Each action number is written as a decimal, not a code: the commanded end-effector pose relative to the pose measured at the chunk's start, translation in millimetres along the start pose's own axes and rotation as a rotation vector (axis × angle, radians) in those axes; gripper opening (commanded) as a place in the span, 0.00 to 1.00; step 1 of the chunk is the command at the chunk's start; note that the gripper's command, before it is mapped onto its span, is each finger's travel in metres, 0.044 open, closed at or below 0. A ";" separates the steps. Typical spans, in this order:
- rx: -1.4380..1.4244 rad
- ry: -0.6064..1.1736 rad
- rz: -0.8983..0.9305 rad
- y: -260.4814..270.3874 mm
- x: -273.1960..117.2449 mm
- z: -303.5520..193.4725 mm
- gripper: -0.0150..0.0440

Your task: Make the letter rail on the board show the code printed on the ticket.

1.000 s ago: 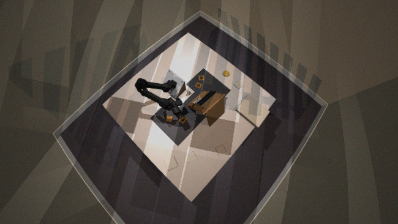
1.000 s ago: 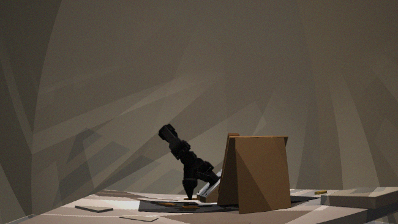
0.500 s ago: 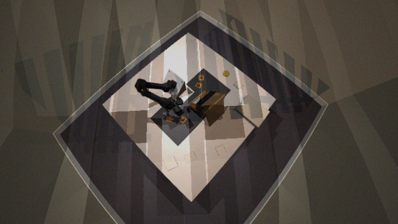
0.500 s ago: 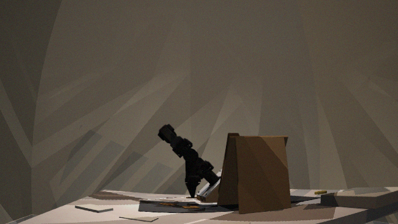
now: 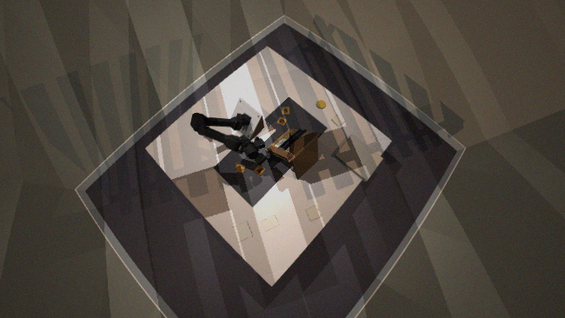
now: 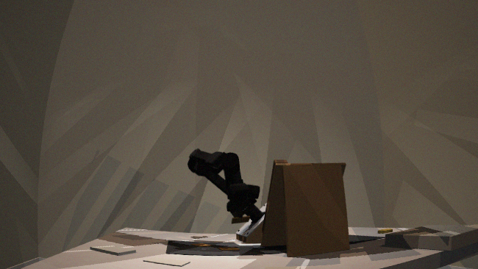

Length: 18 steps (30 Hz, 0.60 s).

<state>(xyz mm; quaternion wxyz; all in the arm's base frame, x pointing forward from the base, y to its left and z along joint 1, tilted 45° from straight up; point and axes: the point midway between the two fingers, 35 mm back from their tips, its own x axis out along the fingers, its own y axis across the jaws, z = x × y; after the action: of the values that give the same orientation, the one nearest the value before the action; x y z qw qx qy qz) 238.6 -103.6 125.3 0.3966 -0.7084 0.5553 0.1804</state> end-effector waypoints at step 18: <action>0.015 -0.184 -0.289 -68.6 -66.0 56.6 0.25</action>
<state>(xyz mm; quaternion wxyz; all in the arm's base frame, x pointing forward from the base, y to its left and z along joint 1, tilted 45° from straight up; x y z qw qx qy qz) 285.1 -24.9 157.5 0.4613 -0.7578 0.4247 0.1805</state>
